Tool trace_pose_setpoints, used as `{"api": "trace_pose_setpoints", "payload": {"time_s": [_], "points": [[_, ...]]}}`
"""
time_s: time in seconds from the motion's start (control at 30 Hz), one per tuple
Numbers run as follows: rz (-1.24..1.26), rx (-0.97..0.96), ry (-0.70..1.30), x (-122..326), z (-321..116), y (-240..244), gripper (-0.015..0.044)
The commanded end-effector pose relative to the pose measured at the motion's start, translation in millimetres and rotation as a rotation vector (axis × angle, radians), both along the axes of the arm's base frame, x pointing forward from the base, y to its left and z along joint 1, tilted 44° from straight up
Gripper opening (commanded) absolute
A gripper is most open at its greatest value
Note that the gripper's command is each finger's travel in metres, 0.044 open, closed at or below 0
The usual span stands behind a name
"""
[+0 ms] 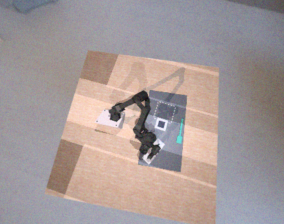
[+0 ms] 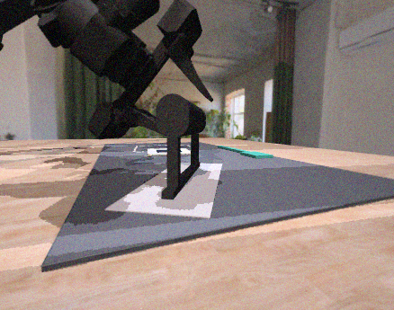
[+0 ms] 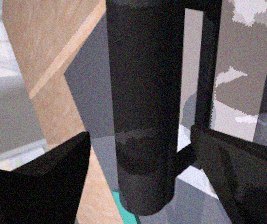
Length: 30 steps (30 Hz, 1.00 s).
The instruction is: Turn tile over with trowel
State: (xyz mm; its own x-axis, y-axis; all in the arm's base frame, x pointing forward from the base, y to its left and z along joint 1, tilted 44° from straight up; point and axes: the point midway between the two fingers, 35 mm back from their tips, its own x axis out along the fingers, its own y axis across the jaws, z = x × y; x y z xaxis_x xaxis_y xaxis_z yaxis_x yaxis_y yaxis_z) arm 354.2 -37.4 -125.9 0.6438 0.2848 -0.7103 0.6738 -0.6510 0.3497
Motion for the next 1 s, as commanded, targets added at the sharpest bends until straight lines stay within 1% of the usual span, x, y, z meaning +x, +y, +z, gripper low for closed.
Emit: {"api": "trace_pose_setpoints", "payload": {"time_s": [0.0,0.43,0.63,0.97], "points": [[-0.002,-0.001,0.004,5,-8,3,0.0300],[-0.002,0.000,0.003,16,-22,9,0.0300],[-0.002,0.000,0.003,16,-22,9,0.0142],[-0.002,0.000,0.003,16,-22,9,0.0076]]}}
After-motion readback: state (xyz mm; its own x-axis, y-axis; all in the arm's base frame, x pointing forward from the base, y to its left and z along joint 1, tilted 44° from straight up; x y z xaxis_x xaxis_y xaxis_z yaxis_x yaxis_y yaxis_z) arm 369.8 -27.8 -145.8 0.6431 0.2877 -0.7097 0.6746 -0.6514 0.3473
